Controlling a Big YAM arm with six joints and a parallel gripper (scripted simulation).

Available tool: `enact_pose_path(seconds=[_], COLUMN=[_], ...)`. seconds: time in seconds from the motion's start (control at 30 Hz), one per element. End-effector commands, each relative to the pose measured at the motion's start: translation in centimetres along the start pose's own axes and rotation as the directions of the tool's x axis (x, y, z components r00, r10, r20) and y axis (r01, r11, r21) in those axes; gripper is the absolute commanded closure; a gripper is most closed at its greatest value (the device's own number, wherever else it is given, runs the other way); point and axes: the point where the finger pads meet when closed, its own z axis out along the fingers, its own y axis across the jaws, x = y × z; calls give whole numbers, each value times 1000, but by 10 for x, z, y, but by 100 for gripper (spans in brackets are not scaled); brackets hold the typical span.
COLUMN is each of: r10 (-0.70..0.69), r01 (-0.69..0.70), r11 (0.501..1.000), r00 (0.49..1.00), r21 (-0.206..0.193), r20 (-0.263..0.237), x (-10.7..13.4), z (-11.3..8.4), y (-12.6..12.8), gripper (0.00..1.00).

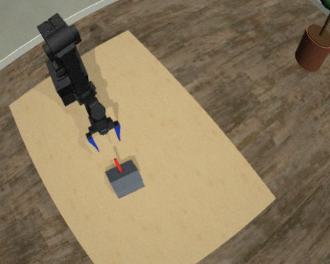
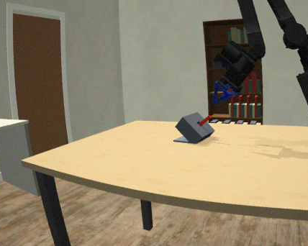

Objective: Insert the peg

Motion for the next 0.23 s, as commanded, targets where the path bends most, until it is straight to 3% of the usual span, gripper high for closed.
enact_pose_path(seconds=[0.0,0.2], r10=[8,8], r01=[-8,-8], r11=[1000,1000], r00=[1000,1000], r21=[-9,-5], r20=[10,11], x=[-4,-3], z=[-10,-15], y=[4,2], gripper=[0,0])
